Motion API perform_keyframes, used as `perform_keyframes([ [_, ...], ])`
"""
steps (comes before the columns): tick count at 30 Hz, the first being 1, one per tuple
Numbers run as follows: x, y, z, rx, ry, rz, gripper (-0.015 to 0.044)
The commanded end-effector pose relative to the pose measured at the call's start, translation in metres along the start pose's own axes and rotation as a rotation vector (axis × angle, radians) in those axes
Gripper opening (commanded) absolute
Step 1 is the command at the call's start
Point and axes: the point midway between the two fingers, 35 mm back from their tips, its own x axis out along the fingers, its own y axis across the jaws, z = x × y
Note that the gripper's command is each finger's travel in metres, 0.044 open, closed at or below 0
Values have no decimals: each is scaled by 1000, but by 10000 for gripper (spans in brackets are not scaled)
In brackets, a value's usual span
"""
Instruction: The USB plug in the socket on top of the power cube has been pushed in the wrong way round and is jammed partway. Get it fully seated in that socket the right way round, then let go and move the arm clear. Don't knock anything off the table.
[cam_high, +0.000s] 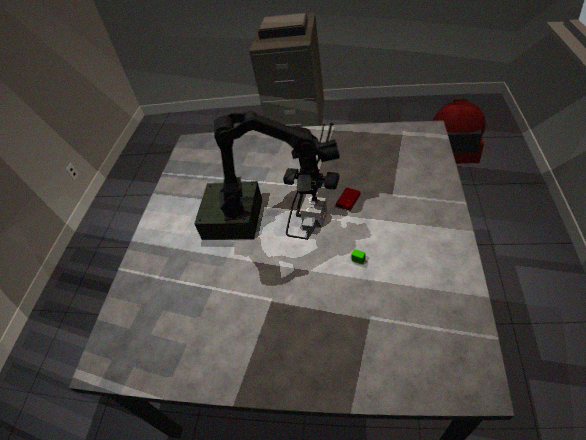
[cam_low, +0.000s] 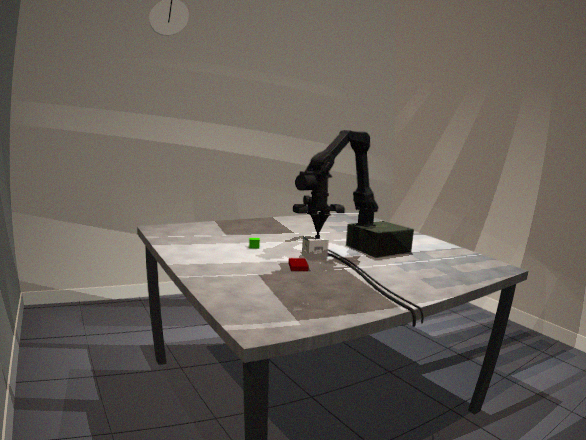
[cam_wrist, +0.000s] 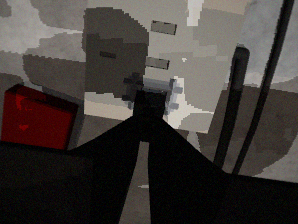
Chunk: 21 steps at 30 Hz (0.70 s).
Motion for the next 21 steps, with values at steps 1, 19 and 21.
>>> perform_keyframes([
  [1,2,0,0,4,-1,-2,0],
  [19,0,0,0,0,0,0,95],
  [21,0,0,0,0,0,0,95],
])
